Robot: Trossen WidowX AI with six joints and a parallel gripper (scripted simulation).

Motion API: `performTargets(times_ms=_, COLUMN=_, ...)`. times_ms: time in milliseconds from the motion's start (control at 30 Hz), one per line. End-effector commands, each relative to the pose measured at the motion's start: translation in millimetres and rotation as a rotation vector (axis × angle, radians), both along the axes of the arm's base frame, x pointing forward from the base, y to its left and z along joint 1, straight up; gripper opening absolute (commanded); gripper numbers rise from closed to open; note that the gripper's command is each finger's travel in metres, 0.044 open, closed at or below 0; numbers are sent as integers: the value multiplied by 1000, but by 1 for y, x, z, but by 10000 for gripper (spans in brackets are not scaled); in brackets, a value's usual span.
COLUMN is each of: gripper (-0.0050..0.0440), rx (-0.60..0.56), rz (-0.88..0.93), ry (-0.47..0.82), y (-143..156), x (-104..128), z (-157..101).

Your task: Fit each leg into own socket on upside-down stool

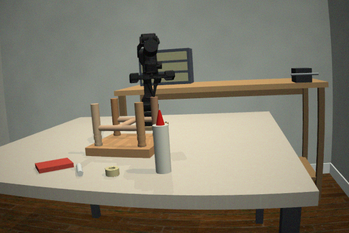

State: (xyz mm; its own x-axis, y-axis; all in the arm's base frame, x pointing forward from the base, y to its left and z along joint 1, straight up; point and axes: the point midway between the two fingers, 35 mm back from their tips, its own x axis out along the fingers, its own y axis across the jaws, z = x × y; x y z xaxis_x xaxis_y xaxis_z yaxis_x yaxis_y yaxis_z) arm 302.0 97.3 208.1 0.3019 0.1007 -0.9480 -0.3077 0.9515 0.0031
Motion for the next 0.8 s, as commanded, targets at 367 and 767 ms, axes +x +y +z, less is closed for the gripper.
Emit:
performTargets(times_ms=367, gripper=0, rx=-23, rz=-5, ry=57, y=-2, x=-2, z=-22)
performTargets(times_ms=767, gripper=0, rx=-23, rz=-5, ry=57, y=-2, x=-2, z=-24)
